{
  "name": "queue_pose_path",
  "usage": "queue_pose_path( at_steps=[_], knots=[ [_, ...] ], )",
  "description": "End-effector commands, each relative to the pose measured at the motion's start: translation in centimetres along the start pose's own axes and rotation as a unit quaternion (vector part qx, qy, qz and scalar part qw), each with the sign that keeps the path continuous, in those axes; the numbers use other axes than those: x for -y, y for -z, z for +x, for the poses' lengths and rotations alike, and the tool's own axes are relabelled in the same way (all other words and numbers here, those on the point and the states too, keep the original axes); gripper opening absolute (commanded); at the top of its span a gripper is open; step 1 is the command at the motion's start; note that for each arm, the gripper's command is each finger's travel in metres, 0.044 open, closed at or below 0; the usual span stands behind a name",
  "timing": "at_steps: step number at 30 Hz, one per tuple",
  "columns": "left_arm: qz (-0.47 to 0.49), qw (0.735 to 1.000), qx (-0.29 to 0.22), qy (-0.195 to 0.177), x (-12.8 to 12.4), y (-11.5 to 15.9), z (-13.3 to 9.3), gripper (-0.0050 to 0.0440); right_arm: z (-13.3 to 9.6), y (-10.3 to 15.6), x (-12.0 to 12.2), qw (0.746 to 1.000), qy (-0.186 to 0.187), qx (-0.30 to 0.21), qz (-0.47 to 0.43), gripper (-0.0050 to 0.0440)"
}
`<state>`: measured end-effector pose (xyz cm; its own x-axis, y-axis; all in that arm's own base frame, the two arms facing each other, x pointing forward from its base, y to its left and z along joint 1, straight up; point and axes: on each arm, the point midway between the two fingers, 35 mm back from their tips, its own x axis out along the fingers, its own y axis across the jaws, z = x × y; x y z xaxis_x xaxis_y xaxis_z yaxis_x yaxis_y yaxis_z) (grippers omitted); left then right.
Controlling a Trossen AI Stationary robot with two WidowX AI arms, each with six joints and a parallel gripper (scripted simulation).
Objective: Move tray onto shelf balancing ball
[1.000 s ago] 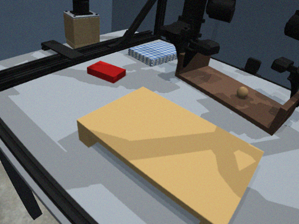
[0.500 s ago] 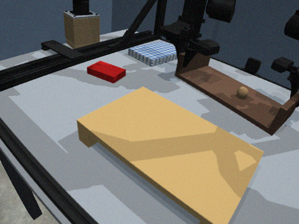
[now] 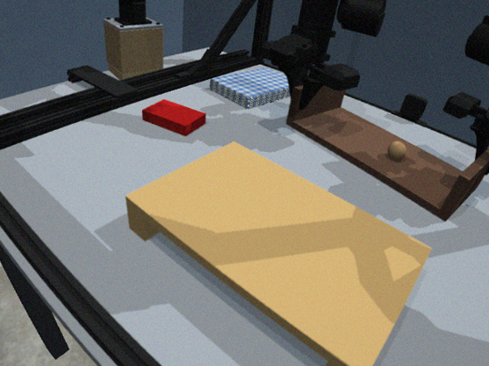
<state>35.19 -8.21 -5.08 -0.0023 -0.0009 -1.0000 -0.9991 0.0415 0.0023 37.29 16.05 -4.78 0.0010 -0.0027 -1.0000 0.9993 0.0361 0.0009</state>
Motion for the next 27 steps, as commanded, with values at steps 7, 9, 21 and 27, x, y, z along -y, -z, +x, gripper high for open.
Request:
queue_pose_path(
  at_steps=[7,9,21,27],
  knots=[
    [0.000,1.000,0.001,0.001,0.0,0.0,-0.9,0.0020,-0.9,0.0,0.0,1.000,0.000,-0.001,0.000,0.0020],
    [0.000,1.000,0.001,0.001,0.0,0.0,-0.9,0.0020,-0.9,0.0,0.0,1.000,0.000,-0.001,0.000,0.0020],
    [-0.001,1.000,-0.001,0.003,0.0,0.0,-1.1,0.0020,-1.5,0.0,0.0,1.000,0.002,-0.003,0.000,0.0020],
    [-0.001,1.000,-0.001,0.003,0.0,0.0,-1.4,0.0020,-1.5,0.0,0.0,1.000,0.002,-0.003,0.000,0.0020]
  ],
)
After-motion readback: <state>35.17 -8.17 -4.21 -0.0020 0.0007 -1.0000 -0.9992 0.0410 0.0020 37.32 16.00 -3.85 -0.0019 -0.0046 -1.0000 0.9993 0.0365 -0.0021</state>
